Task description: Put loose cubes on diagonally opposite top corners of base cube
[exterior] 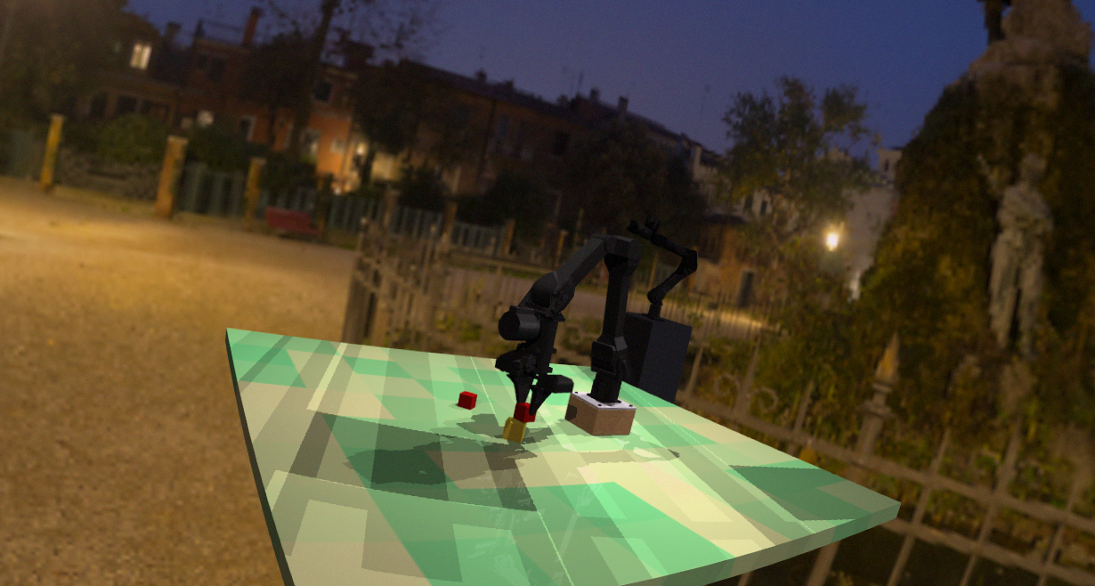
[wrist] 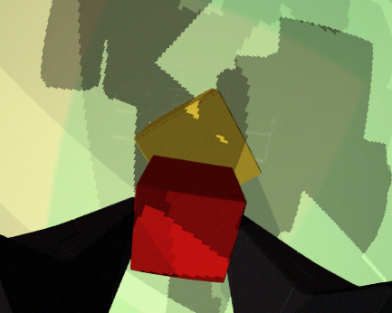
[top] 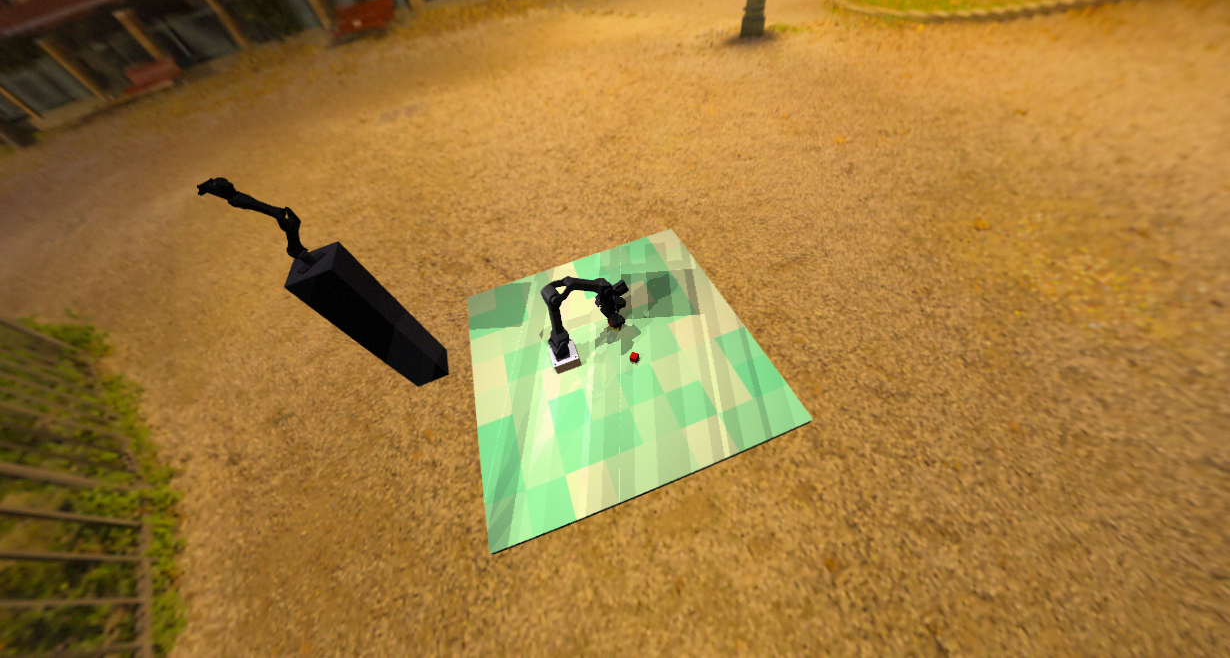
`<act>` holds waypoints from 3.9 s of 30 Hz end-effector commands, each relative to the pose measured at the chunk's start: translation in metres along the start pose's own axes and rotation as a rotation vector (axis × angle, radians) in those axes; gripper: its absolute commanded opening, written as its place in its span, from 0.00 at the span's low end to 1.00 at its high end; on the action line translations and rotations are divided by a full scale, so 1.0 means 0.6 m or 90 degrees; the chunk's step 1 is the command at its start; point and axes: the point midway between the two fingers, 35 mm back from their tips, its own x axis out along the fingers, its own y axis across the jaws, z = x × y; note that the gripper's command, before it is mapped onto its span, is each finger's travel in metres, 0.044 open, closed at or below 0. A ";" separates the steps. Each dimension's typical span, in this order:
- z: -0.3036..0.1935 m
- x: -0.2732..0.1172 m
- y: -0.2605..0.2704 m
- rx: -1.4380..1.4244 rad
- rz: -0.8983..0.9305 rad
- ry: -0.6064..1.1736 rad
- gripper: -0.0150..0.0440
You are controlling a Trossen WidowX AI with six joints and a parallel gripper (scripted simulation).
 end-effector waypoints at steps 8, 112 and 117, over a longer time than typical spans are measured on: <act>0.000 0.001 0.000 0.002 -0.001 -0.001 0.52; -0.014 0.068 -0.345 0.640 -0.011 -0.006 0.70; -0.014 0.069 -0.345 0.640 -0.011 -0.006 0.53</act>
